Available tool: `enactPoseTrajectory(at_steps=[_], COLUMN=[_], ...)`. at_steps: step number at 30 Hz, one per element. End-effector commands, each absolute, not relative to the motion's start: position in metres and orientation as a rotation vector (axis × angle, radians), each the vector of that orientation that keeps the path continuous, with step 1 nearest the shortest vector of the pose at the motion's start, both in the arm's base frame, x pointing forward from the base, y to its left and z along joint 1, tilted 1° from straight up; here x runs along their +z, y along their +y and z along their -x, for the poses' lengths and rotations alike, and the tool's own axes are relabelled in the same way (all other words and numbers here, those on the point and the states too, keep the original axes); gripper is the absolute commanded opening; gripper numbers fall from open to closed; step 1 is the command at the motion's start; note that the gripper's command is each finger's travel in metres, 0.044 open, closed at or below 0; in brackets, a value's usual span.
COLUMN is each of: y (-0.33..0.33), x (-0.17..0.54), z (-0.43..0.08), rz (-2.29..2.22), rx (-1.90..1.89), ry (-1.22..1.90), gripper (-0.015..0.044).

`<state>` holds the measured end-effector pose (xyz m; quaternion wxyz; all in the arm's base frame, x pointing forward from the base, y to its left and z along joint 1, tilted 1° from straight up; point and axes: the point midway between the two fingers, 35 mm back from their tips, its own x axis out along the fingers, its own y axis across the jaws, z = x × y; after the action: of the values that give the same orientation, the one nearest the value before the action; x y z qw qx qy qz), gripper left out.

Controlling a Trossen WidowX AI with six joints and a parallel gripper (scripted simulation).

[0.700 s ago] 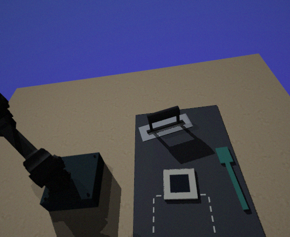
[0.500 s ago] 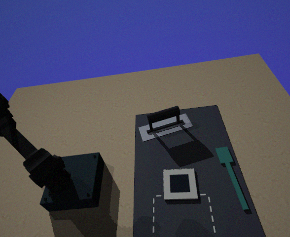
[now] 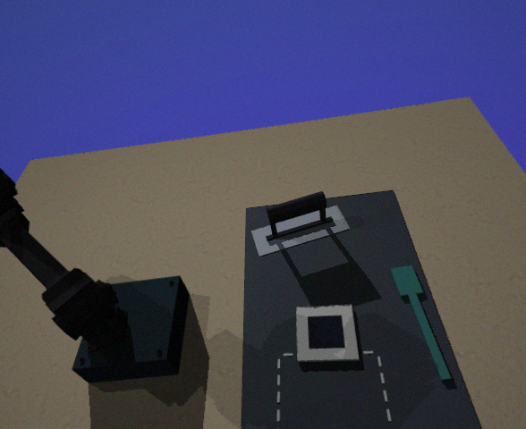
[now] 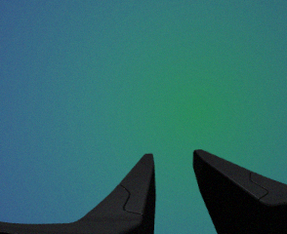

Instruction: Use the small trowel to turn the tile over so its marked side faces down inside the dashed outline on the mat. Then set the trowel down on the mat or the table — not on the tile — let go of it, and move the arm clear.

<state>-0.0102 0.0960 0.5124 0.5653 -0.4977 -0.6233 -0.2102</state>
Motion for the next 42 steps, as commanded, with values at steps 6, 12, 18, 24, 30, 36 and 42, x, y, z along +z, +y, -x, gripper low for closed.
enactPoseTrajectory(at_steps=[6, 12, 18, 24, 30, 36, 42], y=[0.0960, 0.0960, 0.0960, 0.0960, 0.0960, 0.0960, 0.0960], x=[0.5124, 0.5124, 0.5124, 0.5124, 0.5124, 0.5124, 0.5124], z=[0.0102, 0.0102, 0.0102, 0.0102, 0.0102, 0.0102, 0.0102], rz=[1.170, 1.170, 1.170, 1.170, 1.170, 1.170, 1.170], rx=[-0.494, -0.494, -0.494, -0.494, -0.494, -0.494, -0.494], ry=[-1.466, -1.466, -1.466, -1.466, -1.466, -1.466, -1.466], gripper=[0.0000, 0.0000, 0.0000, 0.0100, 0.0100, 0.0100, 0.0100])
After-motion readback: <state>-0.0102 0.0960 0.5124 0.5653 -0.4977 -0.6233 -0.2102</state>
